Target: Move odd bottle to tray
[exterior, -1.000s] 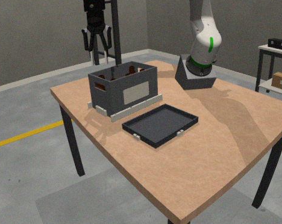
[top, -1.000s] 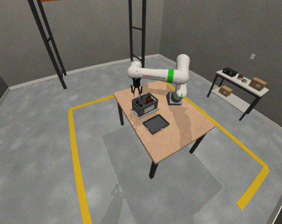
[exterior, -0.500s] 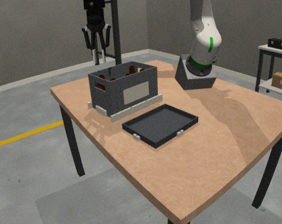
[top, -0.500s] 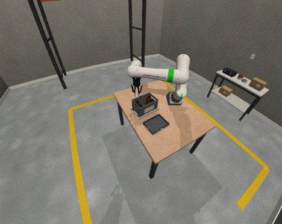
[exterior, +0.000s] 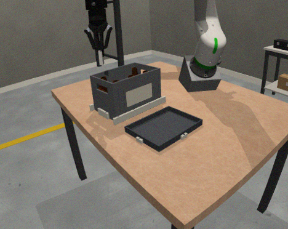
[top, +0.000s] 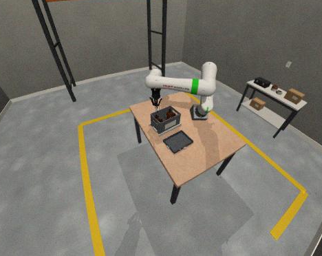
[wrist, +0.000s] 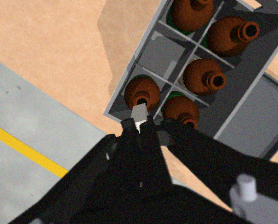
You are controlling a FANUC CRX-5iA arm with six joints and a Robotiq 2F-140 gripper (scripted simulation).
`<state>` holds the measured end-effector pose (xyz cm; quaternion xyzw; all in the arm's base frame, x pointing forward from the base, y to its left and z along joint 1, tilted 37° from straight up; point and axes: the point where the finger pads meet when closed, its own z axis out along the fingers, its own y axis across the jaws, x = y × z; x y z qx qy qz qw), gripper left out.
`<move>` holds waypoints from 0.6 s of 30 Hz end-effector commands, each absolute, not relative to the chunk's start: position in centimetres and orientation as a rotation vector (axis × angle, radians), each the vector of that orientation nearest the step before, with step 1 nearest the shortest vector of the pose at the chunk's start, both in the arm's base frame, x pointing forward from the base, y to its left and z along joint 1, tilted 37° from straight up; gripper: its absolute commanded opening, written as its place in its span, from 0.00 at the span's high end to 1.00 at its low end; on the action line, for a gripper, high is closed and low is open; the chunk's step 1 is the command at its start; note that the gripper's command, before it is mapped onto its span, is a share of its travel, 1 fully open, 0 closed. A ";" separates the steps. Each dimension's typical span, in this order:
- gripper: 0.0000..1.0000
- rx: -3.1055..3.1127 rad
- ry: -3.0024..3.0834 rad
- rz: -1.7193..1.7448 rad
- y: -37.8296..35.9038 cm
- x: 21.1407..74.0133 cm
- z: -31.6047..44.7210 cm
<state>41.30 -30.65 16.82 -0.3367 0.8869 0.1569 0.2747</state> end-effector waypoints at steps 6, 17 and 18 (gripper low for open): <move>0.90 -0.905 2.385 0.420 -30.7 41.3 16.9; 0.90 -0.905 2.385 0.420 -30.6 41.3 16.9; 0.90 -0.905 2.385 0.419 -30.1 41.3 17.3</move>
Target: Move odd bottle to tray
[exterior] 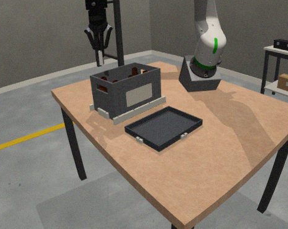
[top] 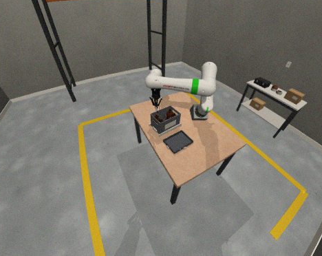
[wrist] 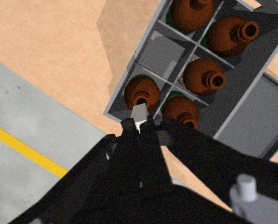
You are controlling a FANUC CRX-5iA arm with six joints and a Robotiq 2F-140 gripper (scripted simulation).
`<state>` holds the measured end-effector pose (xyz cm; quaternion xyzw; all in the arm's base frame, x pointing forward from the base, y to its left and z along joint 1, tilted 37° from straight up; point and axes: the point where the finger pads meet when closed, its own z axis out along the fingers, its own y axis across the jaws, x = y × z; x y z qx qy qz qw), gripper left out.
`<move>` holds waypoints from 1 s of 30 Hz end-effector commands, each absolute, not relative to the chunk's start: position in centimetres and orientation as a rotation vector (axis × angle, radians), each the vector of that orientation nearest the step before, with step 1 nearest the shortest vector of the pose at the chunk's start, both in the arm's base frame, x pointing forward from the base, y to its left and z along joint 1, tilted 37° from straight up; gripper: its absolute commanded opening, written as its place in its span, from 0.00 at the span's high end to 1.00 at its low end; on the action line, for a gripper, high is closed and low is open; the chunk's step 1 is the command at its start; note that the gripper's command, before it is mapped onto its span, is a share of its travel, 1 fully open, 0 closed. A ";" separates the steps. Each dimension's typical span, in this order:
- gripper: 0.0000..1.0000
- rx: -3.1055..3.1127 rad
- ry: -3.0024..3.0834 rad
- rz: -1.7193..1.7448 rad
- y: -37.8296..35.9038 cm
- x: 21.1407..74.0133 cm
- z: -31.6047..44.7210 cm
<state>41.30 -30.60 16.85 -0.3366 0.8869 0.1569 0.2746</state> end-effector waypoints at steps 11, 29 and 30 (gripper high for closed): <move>0.90 -0.905 2.385 0.420 -22.8 40.5 21.1; 0.56 -0.905 2.385 0.420 -22.8 40.5 21.1; 0.56 -0.905 2.385 0.420 -22.8 40.5 21.1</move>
